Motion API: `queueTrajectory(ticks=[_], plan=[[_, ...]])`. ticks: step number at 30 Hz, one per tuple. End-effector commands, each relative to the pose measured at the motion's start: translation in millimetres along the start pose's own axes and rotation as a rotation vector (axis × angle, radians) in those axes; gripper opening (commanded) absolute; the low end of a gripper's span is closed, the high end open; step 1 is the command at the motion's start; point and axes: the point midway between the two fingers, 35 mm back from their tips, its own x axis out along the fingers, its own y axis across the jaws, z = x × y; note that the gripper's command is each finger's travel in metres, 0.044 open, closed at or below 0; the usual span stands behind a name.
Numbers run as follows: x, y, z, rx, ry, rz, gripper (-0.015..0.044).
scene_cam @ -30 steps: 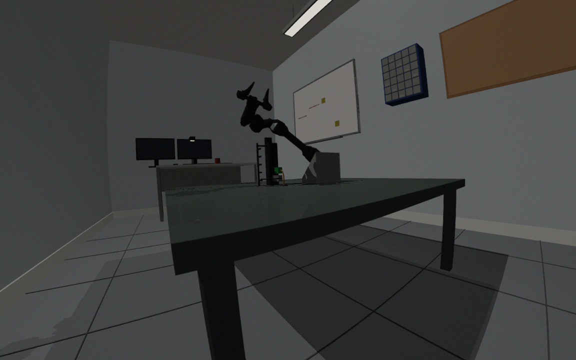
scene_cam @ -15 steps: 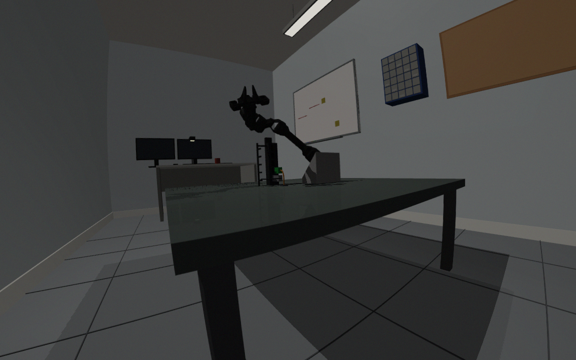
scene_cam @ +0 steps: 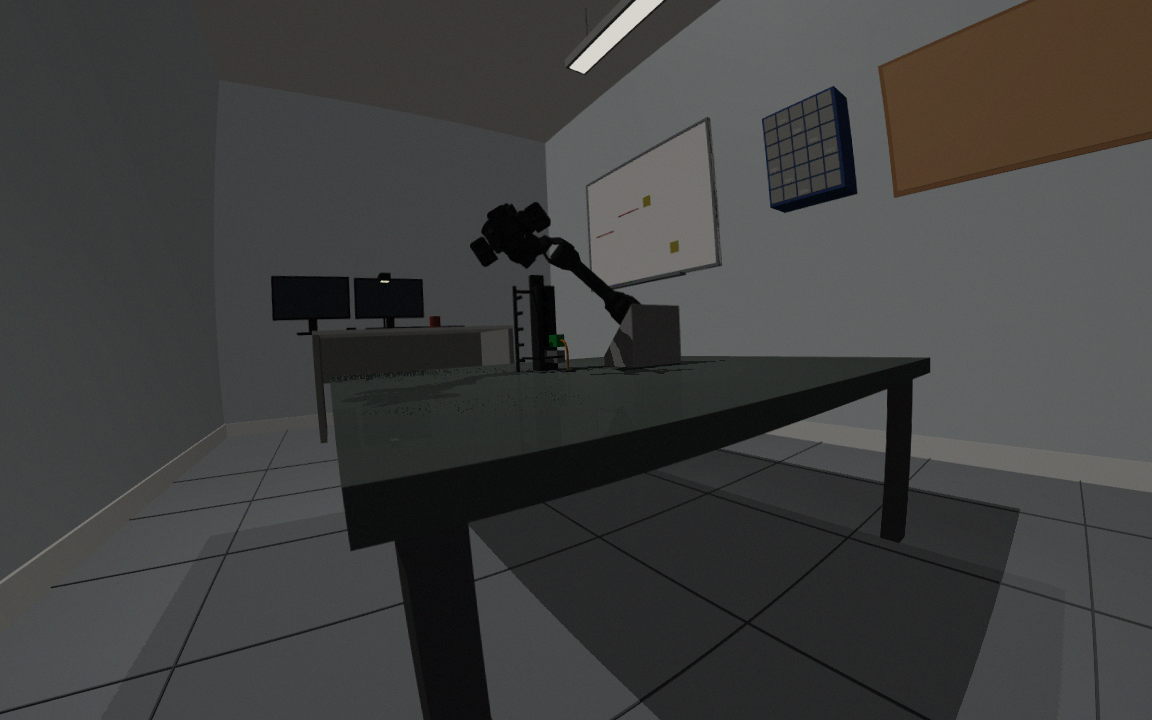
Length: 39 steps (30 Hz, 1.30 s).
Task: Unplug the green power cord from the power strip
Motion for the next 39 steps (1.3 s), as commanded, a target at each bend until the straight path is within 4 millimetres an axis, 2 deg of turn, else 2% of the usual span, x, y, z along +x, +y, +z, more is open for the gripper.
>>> queueTrajectory(ticks=[1, 8, 15, 21, 27, 39], plan=[[-20.3, -1.3, -81.0, -0.093, 0.4, -0.149, 0.016], [-59.9, -1.9, -139.2, -0.21, 0.74, -0.209, 0.016], [-118.4, 0.5, -184.1, -0.38, 1.111, -0.207, 0.016], [-178.4, 2.6, -205.0, -0.568, 1.441, -0.144, 0.016], [-238.2, 2.8, -206.5, -0.789, 1.761, -0.018, 0.016], [-240.5, 2.8, -206.1, -0.799, 1.774, -0.012, 0.016]])
